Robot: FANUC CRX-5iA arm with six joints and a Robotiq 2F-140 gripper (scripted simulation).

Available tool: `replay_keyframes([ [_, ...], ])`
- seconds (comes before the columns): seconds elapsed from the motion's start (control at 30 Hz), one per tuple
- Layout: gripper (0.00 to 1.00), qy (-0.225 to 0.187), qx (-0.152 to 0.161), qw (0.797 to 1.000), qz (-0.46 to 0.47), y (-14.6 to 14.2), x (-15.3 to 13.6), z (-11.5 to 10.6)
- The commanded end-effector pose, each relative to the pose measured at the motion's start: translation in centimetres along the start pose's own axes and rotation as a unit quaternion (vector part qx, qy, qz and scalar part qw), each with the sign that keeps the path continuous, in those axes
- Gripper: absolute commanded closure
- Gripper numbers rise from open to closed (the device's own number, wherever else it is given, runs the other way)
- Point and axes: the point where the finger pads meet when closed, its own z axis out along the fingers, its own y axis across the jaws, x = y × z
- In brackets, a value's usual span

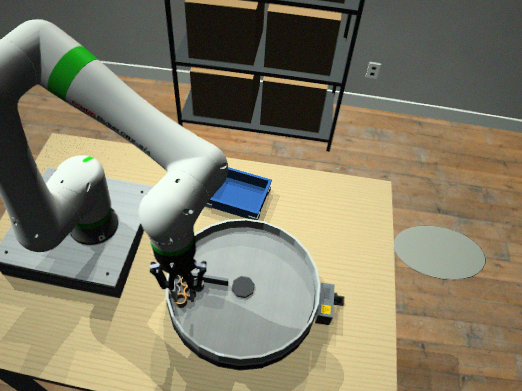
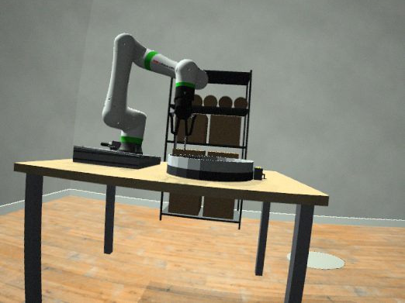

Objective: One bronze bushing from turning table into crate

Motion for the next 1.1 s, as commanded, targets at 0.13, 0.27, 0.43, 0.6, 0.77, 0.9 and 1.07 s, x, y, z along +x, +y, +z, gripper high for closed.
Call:
replay_keyframes([
  [0.13,0.76,0.0,0.0,1.0,0.0,0.9,-0.5,0.0],
  [0.27,0.76,0.0,0.0,1.0,0.0,1.3,-0.8,0.0],
  [0.43,0.76,0.0,0.0,1.0,0.0,1.4,-0.8,0.0],
  [0.6,0.76,0.0,0.0,1.0,0.0,1.4,-0.8,0.0],
  [0.77,0.76,0.0,0.0,1.0,0.0,1.4,-0.8,0.0],
  [0.9,0.76,0.0,0.0,1.0,0.0,1.4,-0.8,0.0],
  [1.07,0.76,0.0,0.0,1.0,0.0,1.4,-0.8,0.0],
])
